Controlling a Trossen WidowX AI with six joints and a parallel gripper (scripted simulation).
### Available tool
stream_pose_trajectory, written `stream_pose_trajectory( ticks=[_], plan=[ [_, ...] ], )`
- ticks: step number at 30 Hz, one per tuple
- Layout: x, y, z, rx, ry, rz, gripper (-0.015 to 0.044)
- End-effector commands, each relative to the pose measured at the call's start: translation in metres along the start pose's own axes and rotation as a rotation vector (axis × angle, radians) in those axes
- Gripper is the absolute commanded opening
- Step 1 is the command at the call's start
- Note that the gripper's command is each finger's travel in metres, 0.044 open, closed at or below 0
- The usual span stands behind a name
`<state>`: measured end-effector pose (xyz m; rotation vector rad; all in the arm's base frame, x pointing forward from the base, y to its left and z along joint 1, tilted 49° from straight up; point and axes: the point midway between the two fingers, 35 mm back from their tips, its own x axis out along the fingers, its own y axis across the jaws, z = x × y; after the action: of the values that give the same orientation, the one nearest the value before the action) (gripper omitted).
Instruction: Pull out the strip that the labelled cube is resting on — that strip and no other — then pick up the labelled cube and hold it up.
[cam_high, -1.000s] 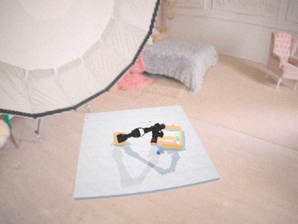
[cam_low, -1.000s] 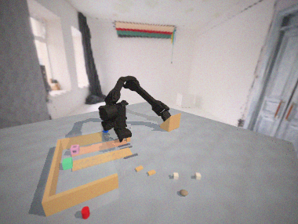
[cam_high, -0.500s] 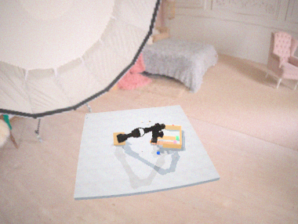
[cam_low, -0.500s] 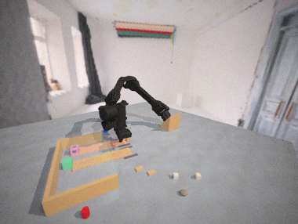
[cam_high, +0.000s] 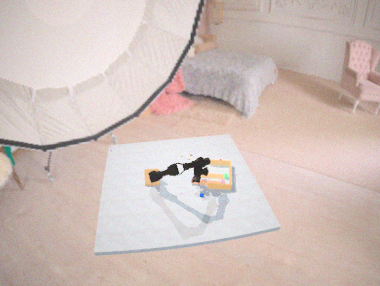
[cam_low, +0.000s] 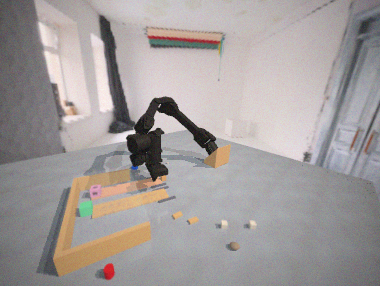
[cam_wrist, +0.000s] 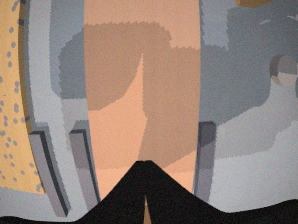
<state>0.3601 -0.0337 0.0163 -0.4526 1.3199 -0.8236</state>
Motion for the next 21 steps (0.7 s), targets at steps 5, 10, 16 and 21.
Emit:
stream_pose_trajectory(
  ticks=[5,10,16,21],
  plan=[
    [0.005,0.000,-0.017,-0.009,0.015,-0.008,0.0000],
    [0.005,0.000,-0.025,-0.009,0.015,-0.008,0.0000],
    [0.005,-0.001,-0.034,-0.010,0.016,-0.008,0.0000],
    [0.005,-0.001,-0.042,-0.010,0.016,-0.008,0.0000]
  ],
)
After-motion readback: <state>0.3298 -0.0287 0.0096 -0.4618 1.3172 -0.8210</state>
